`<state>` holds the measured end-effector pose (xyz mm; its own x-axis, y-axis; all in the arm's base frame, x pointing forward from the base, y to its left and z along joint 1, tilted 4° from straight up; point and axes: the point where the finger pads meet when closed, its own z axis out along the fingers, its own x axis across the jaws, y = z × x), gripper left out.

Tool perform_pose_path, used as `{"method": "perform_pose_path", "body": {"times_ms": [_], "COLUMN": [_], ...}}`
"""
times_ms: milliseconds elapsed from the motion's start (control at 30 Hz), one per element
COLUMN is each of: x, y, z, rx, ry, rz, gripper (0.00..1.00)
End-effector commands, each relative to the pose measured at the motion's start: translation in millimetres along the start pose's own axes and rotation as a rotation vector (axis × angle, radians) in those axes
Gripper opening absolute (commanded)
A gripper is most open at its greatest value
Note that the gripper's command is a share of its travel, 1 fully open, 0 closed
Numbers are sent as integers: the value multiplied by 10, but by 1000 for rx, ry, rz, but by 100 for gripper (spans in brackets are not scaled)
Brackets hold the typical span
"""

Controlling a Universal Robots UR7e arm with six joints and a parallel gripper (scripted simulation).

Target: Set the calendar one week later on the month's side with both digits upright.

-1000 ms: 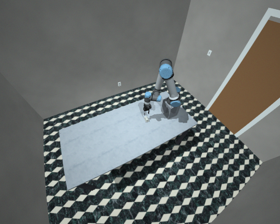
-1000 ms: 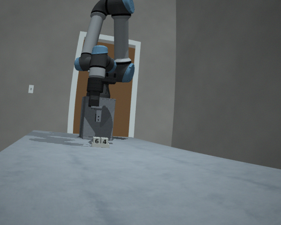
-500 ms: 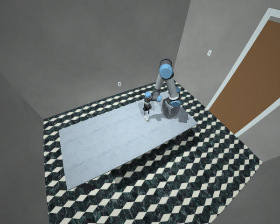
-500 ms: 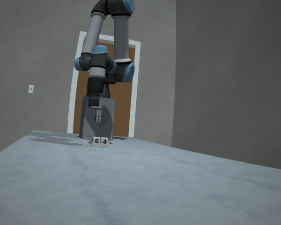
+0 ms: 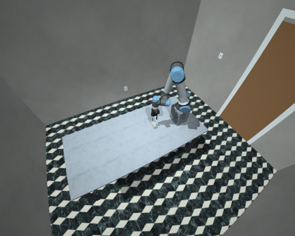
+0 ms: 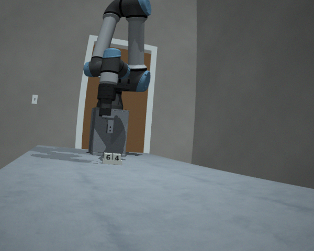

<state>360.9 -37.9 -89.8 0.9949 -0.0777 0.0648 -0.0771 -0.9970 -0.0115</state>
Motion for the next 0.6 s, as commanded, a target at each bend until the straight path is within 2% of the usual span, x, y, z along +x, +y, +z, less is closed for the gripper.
{"method": "perform_pose_path", "body": {"times_ms": [0, 567], "x": [5, 4], "y": [2, 2], "z": [-141, -564], "rx": [-1, -1], "ry": [2, 2], "rz": [0, 0], "gripper": [100, 100]}}
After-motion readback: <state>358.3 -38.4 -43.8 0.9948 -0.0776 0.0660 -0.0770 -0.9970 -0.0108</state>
